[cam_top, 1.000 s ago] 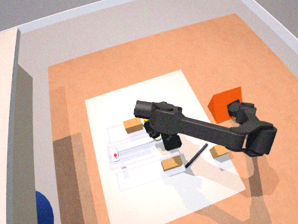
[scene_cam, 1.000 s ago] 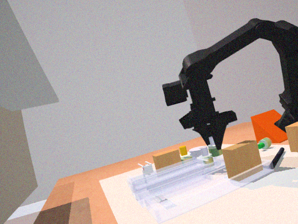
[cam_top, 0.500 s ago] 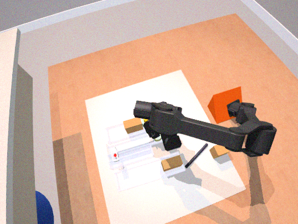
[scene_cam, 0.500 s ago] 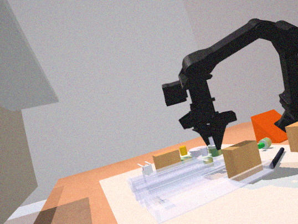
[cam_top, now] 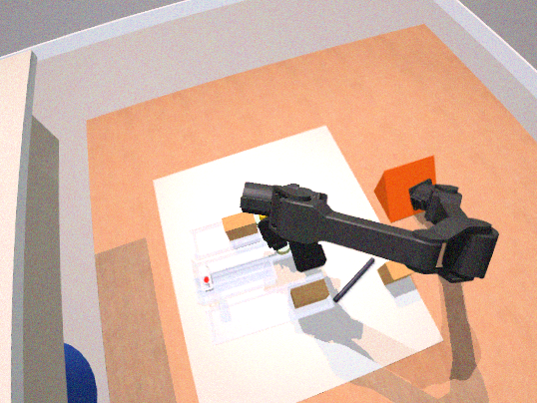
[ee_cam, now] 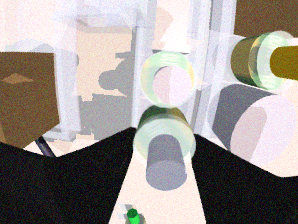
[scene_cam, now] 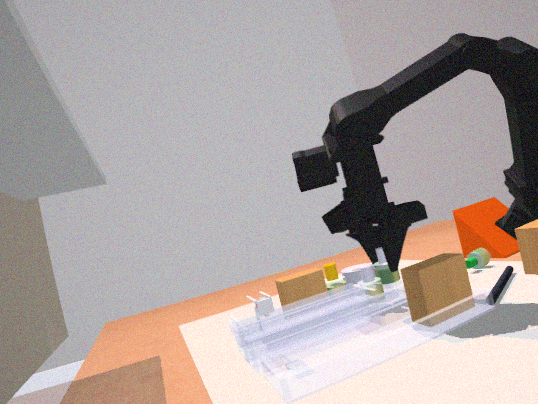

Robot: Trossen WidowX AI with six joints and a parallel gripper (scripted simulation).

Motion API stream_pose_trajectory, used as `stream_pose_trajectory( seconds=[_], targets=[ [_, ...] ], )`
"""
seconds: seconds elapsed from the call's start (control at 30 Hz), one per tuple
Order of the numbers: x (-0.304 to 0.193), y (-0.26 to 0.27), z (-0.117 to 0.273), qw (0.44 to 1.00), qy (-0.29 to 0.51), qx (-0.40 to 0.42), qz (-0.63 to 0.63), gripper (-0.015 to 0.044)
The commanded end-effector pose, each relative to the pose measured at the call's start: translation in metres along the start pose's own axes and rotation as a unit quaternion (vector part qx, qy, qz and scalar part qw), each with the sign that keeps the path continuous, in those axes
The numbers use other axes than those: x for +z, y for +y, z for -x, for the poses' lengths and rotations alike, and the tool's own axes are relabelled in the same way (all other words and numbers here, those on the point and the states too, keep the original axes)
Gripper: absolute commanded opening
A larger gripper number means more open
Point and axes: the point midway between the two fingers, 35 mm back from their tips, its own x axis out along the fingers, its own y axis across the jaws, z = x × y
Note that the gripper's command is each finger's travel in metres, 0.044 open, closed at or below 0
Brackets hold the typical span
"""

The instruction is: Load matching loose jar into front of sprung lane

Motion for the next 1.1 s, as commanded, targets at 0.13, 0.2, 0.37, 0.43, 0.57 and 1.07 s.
stream_pose_trajectory(
  seconds=[0.13,0.2,0.37,0.43,0.57,1.07],
  targets=[
    [0.004,0.004,-0.005,1.000,-0.005,0.006,0.006,0.0000],
    [0.004,0.004,-0.006,1.000,-0.005,0.006,0.006,0.0000],
    [0.004,0.004,-0.007,1.000,-0.005,0.006,0.006,0.0000],
    [0.004,0.004,-0.008,1.000,-0.005,0.006,0.006,0.0000],
    [0.003,0.004,-0.009,1.000,-0.005,0.006,0.006,0.0000],
    [0.002,0.004,-0.014,1.000,-0.005,0.006,0.006,0.0000]
  ],
)
